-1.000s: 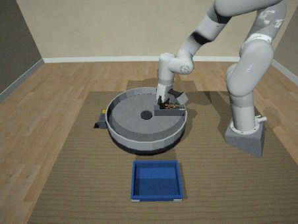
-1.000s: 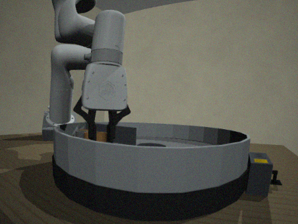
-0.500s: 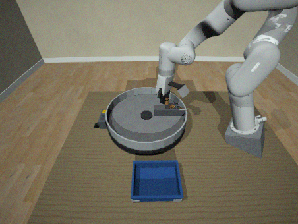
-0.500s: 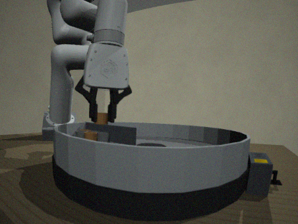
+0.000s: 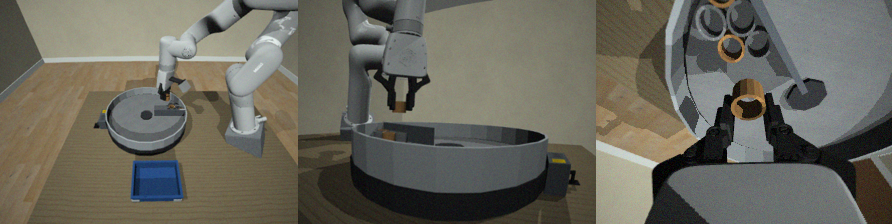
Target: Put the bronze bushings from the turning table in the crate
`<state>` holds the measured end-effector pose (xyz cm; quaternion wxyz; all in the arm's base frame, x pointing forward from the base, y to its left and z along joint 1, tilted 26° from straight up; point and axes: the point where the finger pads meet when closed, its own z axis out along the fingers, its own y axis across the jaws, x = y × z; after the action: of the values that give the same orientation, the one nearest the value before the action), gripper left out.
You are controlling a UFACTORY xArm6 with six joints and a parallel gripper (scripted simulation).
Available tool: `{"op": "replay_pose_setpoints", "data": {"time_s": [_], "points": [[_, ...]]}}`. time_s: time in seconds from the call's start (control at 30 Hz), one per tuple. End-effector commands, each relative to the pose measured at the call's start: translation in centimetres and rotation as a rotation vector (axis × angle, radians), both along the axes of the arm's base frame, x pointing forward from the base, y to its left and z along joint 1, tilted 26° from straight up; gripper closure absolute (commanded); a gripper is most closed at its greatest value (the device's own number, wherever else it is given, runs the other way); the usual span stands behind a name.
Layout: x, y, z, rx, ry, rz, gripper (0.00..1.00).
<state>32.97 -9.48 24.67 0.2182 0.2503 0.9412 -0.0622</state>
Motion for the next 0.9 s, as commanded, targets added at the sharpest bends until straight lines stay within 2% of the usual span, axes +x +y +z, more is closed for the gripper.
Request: {"op": "replay_pose_setpoints", "data": {"time_s": [0.0, 0.43, 0.87], "points": [[0.1, 0.0, 0.2, -0.001, -0.004, 0.0, 1.0], [0.1, 0.5, 0.1, -0.001, -0.004, 0.0, 1.0], [0.7, 4.5, -0.7, -0.001, -0.004, 0.0, 1.0]]}}
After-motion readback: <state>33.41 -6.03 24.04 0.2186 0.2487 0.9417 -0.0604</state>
